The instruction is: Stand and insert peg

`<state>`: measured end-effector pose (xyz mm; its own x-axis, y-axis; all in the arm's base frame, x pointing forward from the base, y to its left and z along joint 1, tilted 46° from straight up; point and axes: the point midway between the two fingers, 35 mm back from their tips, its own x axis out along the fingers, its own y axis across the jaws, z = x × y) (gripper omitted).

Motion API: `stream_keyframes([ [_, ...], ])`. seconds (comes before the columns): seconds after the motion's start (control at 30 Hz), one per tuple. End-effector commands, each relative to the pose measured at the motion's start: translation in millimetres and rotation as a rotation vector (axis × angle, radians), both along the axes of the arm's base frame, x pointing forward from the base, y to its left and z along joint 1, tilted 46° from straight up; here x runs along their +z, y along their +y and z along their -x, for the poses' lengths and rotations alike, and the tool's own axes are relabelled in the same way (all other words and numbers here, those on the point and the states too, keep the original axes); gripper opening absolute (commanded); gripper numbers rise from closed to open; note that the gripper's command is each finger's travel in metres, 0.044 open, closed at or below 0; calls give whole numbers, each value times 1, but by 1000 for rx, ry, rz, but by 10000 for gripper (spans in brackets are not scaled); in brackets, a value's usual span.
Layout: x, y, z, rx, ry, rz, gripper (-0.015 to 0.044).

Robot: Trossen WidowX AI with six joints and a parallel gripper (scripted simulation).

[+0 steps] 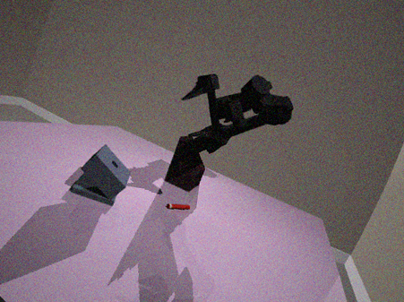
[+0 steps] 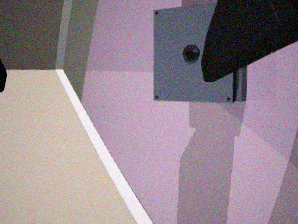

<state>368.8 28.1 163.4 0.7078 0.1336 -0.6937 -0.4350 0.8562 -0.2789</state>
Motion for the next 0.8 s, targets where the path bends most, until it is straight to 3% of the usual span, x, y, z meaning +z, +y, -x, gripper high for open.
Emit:
stream_keyframes([
  [0.0,-13,10,3,-9,73,-83,440],
  [0.77,-84,62,43,-185,608,-525,440],
])
